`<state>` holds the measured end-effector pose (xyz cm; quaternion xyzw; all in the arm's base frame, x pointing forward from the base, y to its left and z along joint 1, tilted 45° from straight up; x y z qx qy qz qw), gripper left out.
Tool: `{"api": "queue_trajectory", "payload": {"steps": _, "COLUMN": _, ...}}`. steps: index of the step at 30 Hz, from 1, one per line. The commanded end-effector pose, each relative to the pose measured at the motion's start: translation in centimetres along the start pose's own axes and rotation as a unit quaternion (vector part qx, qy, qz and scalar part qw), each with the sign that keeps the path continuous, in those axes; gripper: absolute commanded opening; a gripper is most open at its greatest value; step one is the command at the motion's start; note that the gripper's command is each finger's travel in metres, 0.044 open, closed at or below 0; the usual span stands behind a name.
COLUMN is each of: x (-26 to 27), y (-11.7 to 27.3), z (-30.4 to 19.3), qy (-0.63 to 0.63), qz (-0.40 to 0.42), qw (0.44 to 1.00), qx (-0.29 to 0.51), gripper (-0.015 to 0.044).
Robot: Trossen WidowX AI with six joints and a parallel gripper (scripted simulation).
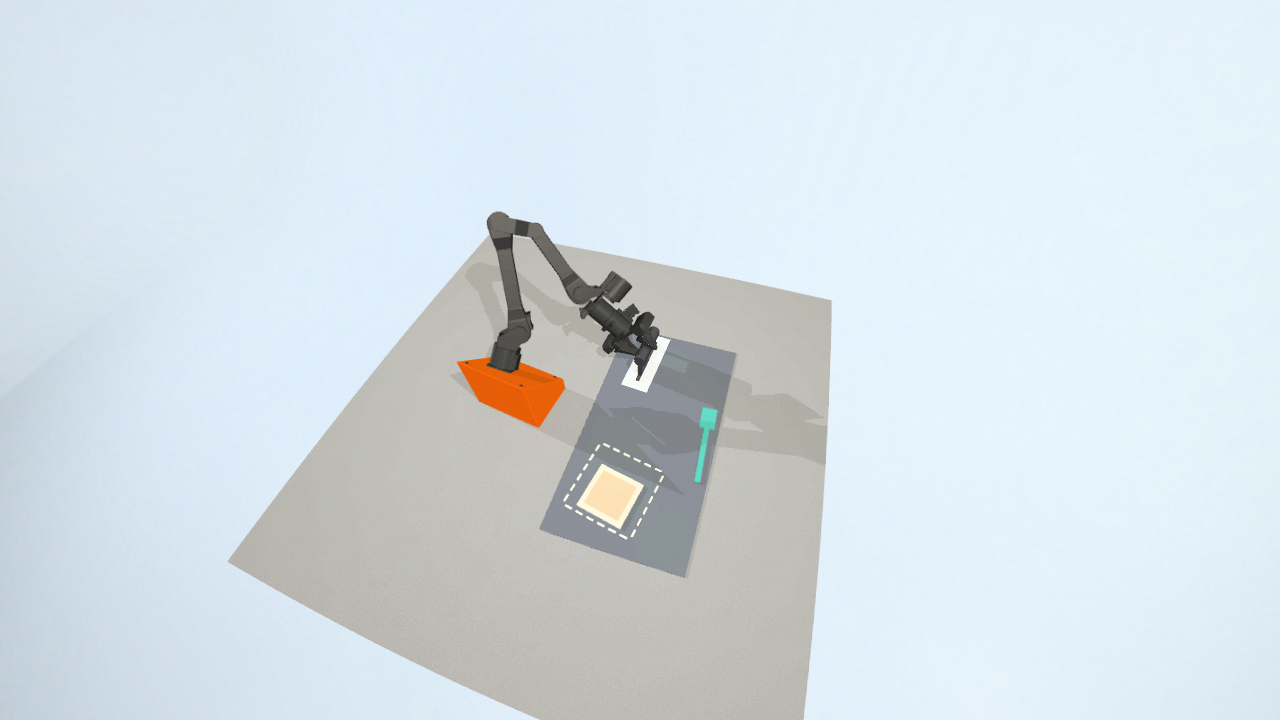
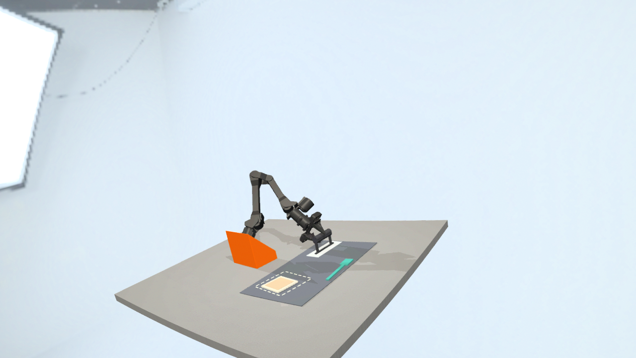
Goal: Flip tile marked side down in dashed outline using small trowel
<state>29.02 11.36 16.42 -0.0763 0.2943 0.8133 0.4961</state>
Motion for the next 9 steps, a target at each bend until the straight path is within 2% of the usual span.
{"api": "queue_trajectory", "payload": {"steps": 1, "x": 0.0, "y": 1.1, "z": -0.1, "qy": -0.003, "qz": -0.001, "qw": 1.000, "qx": 0.003, "gripper": 0.0300}}
{"api": "queue_trajectory", "payload": {"steps": 9, "x": 0.1, "y": 3.1, "z": -0.2, "qy": 0.000, "qz": 0.001, "qw": 1.000, "qx": 0.003, "gripper": 0.0300}}
Point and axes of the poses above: the point midway between the two fingers, 35 mm back from their tips, its own y axis back along the fingers, its own x axis across the jaws, z = x × y, the point moved 3 cm from there along y, back along the fingers, and after that the axes turned 12 degrees about -y, right-handed, at the moved point
